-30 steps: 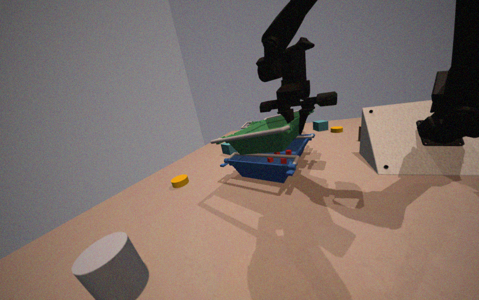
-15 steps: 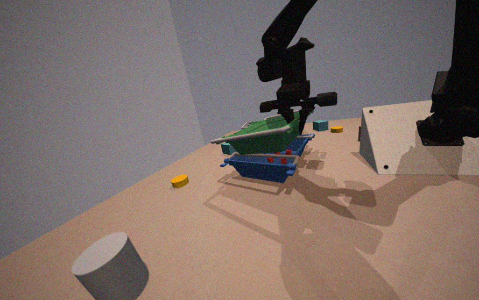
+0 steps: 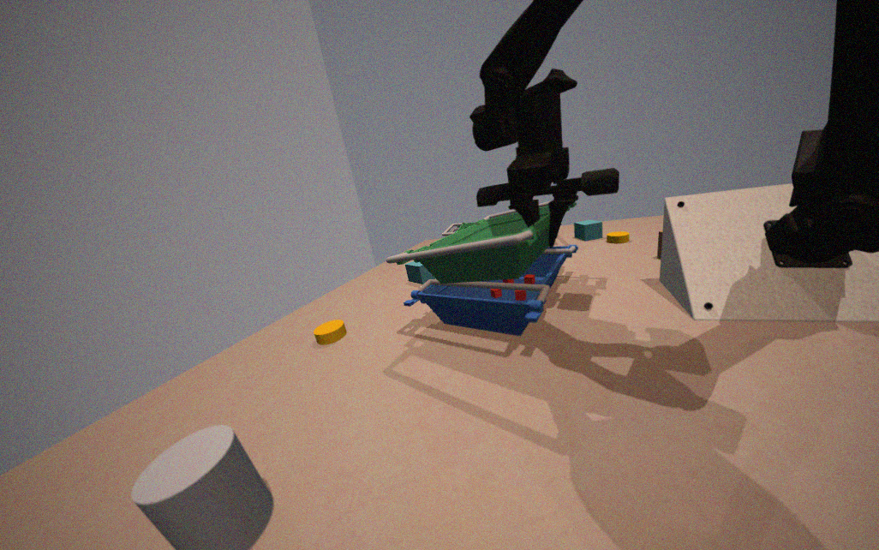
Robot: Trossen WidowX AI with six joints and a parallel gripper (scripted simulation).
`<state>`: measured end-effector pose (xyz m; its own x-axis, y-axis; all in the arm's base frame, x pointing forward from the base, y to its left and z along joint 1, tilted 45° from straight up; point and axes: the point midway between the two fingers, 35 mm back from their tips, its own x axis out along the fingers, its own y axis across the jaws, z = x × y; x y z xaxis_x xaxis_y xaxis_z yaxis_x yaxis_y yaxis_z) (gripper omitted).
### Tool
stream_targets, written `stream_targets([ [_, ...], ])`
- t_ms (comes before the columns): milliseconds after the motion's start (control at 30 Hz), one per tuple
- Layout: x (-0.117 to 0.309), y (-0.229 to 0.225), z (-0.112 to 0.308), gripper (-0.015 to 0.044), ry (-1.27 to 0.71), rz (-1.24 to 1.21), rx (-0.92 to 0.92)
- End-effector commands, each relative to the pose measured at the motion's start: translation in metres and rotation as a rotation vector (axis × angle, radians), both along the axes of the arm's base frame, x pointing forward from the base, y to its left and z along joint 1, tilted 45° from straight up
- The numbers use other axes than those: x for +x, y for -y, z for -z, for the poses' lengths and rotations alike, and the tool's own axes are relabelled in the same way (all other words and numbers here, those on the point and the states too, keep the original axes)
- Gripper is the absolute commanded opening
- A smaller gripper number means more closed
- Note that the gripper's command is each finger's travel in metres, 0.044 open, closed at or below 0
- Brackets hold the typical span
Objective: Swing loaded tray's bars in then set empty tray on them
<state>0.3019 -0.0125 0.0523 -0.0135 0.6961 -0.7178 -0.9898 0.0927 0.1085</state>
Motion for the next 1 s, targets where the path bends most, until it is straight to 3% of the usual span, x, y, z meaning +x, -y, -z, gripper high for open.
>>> stream_targets([
  [0, 0.000, 0.000, 0.000, 0.0000, 0.000, -0.001, 0.000],
  [967, -0.004, -0.014, 0.005, 0.0000, -0.008, -0.020, 0.008],
])
